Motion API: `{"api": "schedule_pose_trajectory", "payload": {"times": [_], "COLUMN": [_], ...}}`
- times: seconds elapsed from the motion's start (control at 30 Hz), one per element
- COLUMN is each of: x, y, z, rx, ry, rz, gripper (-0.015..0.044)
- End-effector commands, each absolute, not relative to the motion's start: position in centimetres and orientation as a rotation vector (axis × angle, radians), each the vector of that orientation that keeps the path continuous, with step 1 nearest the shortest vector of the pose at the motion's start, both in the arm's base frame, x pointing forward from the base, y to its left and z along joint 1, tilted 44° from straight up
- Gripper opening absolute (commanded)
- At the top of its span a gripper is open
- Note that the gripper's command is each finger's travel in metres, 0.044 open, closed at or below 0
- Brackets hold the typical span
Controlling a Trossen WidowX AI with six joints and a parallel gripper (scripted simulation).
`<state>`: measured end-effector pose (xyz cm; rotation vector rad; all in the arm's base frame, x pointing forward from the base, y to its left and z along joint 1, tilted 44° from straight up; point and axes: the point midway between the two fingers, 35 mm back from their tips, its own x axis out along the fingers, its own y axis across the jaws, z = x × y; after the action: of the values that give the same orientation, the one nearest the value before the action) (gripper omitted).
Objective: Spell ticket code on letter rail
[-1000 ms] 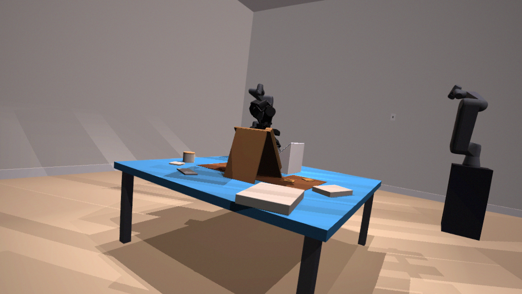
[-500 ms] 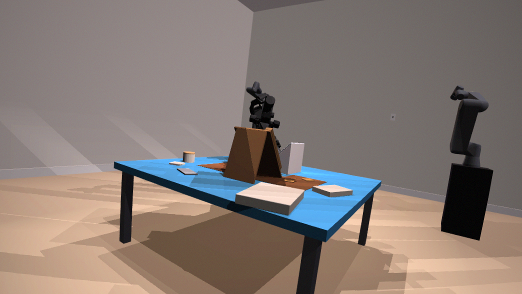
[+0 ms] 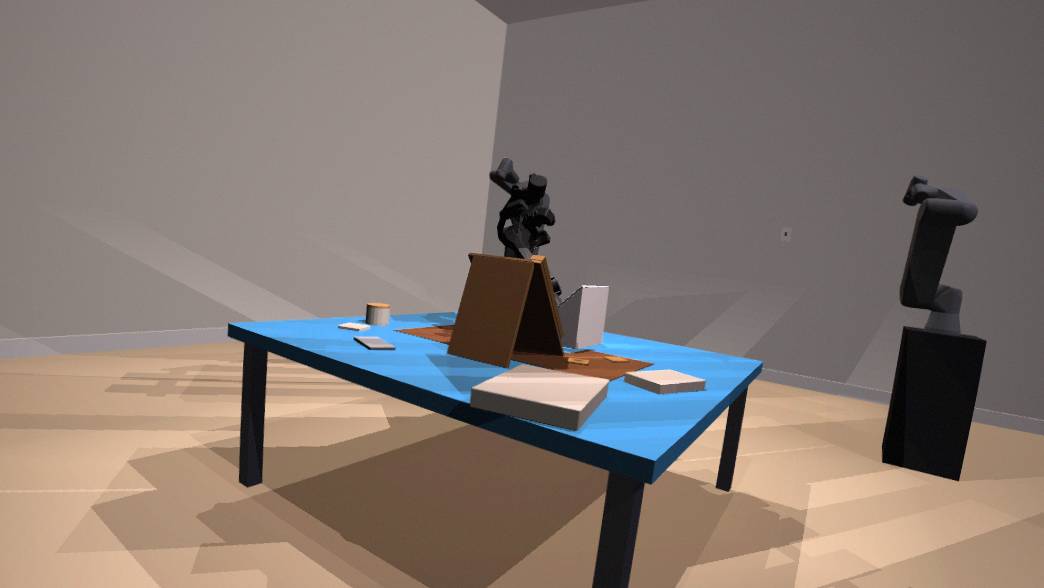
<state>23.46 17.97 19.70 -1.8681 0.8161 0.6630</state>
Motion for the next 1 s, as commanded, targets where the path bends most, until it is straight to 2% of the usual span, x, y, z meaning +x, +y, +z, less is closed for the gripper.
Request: {"api": "schedule_pose_trajectory", "payload": {"times": [0.0,0.47,0.53,0.6,0.97], "x": [22.1,22.1,22.3,23.0,25.5], "y": [17.8,17.8,17.3,16.0,2.1], "z": [20.6,20.6,20.5,20.3,17.8], "rx": [-2.016,-2.016,-2.019,-2.028,-2.128], "ry": [0.708,0.708,0.719,0.753,1.112], "rz": [0.769,0.769,0.766,0.758,0.781], "gripper": [0.044,0.044,0.0387,0.034,0.034]}}
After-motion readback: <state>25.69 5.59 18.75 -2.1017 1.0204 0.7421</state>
